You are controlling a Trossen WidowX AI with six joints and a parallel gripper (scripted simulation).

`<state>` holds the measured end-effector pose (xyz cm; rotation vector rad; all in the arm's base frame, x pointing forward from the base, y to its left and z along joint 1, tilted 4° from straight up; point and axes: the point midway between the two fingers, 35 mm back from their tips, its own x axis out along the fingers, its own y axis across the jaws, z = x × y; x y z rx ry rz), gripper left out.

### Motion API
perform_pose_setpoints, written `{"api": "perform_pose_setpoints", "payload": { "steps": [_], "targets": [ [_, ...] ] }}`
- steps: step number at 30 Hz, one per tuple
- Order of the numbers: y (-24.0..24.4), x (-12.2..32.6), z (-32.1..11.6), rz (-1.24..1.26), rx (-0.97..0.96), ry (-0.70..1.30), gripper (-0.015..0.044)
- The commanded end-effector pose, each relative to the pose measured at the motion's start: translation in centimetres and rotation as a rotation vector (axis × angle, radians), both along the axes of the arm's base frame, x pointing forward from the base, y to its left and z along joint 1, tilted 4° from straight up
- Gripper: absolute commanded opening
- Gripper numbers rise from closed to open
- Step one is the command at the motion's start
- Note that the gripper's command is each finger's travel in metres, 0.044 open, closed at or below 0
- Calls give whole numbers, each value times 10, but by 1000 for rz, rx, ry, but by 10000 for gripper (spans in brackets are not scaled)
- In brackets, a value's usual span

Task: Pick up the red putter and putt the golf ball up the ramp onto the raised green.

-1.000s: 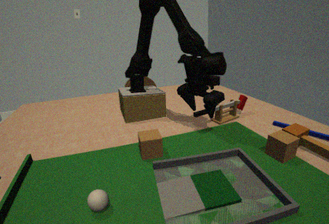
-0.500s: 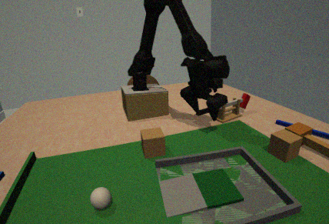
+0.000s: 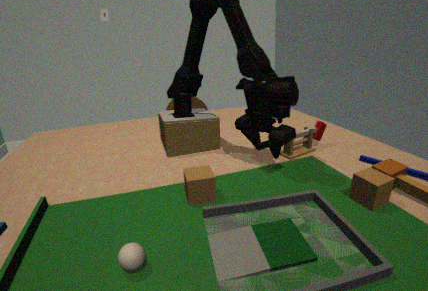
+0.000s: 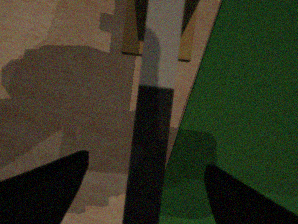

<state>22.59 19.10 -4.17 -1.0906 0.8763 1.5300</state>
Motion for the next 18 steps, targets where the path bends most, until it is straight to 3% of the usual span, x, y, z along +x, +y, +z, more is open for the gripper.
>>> {"api": "perform_pose_setpoints", "payload": {
  "steps": [1, 9, 18],
  "targets": [
    [0, 0, 1, 0, 1, -1, 230],
    [0, 0, 1, 0, 1, -1, 20],
    [0, 2, 7, 0, 1, -1, 0]
  ]
}}
